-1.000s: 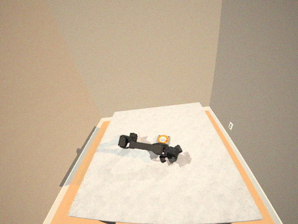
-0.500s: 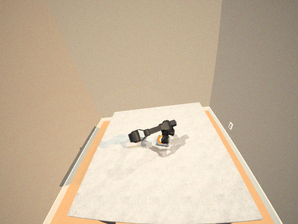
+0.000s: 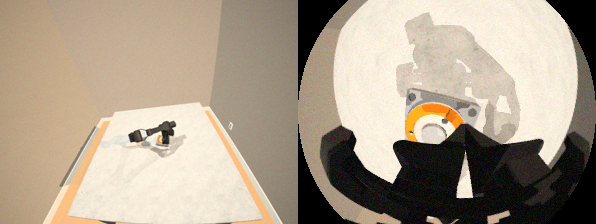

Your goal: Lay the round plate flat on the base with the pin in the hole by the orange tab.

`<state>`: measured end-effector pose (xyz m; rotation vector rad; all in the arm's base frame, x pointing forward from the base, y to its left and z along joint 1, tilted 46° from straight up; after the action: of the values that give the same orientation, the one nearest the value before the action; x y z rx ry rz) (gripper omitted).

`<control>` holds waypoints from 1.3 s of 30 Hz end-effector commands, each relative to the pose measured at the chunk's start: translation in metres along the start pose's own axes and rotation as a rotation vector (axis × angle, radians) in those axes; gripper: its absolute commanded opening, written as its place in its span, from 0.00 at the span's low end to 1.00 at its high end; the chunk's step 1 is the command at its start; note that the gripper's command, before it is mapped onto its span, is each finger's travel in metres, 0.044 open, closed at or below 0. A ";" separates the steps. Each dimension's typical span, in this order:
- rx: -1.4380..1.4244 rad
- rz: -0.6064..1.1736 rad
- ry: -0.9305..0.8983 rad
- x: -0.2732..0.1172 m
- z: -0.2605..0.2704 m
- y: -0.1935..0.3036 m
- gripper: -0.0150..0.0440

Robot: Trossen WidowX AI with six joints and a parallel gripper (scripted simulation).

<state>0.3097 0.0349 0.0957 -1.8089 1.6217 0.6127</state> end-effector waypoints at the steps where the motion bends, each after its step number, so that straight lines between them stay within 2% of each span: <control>1: -0.012 0.005 0.008 0.017 0.001 0.002 0.25; 39: -0.011 0.005 0.007 0.019 0.032 -0.017 0.25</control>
<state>0.3308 0.0419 0.0668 -1.8226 1.6294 0.6119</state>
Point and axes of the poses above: the point midway between the two fingers, 35 mm back from their tips, its own x axis out along the fingers, its own z axis across the jaws, y = z × x, the point moved 6 cm from there along -x, back along the fingers, and after that the axes turned 3 degrees about x, right-handed, at the moved point
